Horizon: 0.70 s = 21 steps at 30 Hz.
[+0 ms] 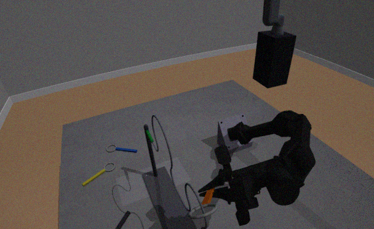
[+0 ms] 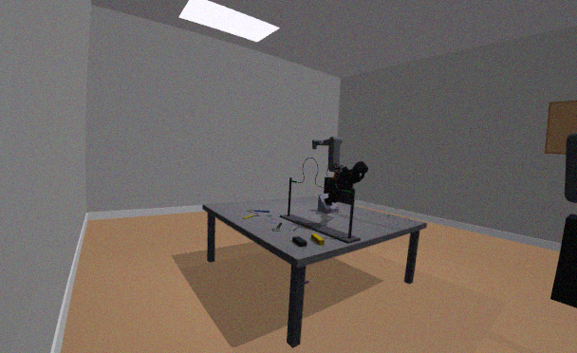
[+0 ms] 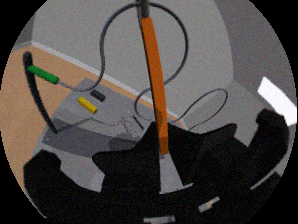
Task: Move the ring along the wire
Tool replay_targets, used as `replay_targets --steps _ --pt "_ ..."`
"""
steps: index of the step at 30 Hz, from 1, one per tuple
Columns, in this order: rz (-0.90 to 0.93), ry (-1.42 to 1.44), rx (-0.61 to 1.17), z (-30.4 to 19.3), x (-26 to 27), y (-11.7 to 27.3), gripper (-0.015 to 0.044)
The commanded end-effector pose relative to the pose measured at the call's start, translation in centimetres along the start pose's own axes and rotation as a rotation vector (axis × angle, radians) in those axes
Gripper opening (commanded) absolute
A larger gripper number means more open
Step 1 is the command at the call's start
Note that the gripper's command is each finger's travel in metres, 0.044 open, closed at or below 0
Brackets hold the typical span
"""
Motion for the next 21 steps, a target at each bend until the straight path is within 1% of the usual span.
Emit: replay_targets --steps 1,21 --pt "0.044 -0.076 -0.002 0.0 0.4 0.0 -0.0150" --pt "0.255 -0.440 -0.016 0.6 2.1 0.3 -0.0150"
Point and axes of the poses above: the point midway between the two fingers, 35 mm back from their tips, its own y axis back along the fingers, its own x axis across the jaws, z = x × y, the point moved 4 cm from there along y, back along the fingers, and after that the axes turned 4 degrees about y, right-handed, at the moved point
